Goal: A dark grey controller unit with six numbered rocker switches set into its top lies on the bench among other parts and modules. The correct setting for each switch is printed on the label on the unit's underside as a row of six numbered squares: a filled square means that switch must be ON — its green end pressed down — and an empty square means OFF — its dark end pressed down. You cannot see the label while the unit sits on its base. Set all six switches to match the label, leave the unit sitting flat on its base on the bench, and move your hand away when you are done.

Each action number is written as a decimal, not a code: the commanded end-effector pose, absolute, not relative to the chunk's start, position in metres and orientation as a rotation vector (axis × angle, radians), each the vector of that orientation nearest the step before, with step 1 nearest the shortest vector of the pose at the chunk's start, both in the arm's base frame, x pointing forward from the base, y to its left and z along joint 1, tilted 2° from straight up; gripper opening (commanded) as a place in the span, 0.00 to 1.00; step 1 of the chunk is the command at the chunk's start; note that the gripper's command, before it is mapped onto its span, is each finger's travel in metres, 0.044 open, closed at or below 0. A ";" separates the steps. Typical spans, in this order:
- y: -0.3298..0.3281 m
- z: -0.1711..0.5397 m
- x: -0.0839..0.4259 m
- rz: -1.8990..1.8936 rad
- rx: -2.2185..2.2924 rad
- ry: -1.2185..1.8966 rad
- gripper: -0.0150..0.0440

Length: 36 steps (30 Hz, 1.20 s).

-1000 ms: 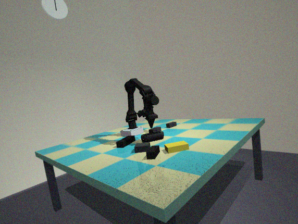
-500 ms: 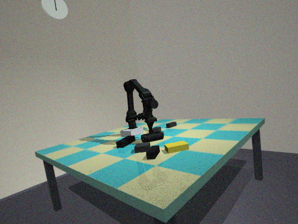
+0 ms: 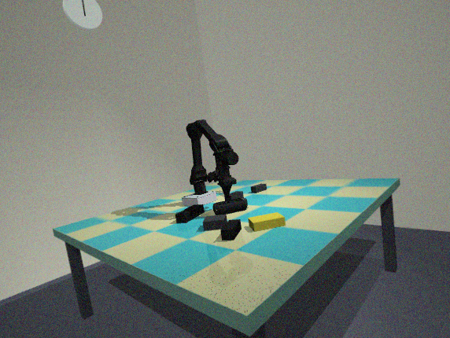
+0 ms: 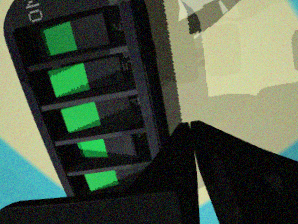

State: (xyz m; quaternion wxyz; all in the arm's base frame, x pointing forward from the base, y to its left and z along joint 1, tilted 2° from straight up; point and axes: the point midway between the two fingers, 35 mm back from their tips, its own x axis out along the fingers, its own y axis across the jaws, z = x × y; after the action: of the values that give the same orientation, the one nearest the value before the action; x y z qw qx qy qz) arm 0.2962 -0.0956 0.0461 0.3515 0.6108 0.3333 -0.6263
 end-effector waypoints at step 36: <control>-0.094 0.095 0.296 -1.620 1.578 0.866 0.43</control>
State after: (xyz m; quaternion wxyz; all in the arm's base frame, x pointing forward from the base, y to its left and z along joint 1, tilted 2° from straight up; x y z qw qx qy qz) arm 0.2960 -0.0938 0.0954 0.3522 0.6098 0.3345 -0.6262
